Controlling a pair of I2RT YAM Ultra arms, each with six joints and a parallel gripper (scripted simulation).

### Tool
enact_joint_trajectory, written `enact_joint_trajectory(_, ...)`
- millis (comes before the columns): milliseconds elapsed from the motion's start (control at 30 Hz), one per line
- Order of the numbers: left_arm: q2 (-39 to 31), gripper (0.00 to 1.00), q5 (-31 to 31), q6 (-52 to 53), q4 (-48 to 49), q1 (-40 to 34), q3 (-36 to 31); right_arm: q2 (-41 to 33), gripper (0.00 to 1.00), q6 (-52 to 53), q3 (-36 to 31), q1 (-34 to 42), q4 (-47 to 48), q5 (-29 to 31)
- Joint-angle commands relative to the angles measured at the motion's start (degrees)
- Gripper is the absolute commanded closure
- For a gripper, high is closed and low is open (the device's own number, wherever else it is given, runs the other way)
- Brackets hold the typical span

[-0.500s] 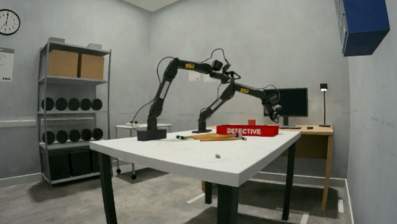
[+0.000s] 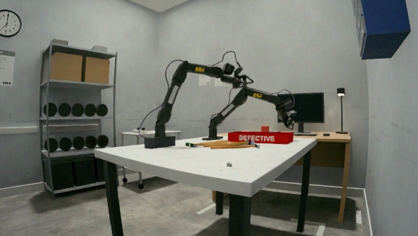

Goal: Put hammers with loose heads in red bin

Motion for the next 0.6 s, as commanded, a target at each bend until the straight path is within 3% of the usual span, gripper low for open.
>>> enact_joint_trajectory(0, -1.62, 0.00, -0.65, -0.11, 0.26, 0.01, 0.95, -0.41, 0.00, -0.06, 0.37, 0.00, -0.82, 0.30)
enact_joint_trajectory(67, -0.46, 0.00, -0.05, 0.01, 0.13, 0.01, 0.24, -0.43, 0.00, 0.01, 0.30, 0.00, 0.23, 0.04)
enact_joint_trajectory(200, -0.47, 0.00, -0.05, 0.01, 0.13, 0.01, 0.24, -1.66, 0.45, -0.75, -1.62, -0.23, -4.79, -4.05)
enact_joint_trajectory(433, -0.47, 0.00, -0.04, 0.01, 0.13, 0.01, 0.24, -6.61, 0.45, -2.01, -9.38, -1.22, -16.72, -13.54)
enact_joint_trajectory(533, -0.71, 0.34, 0.64, 0.39, -0.54, -0.38, 0.08, -8.82, 0.45, -2.87, -12.64, -1.76, -21.47, -17.69)
enact_joint_trajectory(567, -0.71, 0.34, 0.64, 0.39, -0.54, -0.38, 0.08, -8.82, 0.45, -2.87, -12.64, -1.76, -21.47, -17.69)
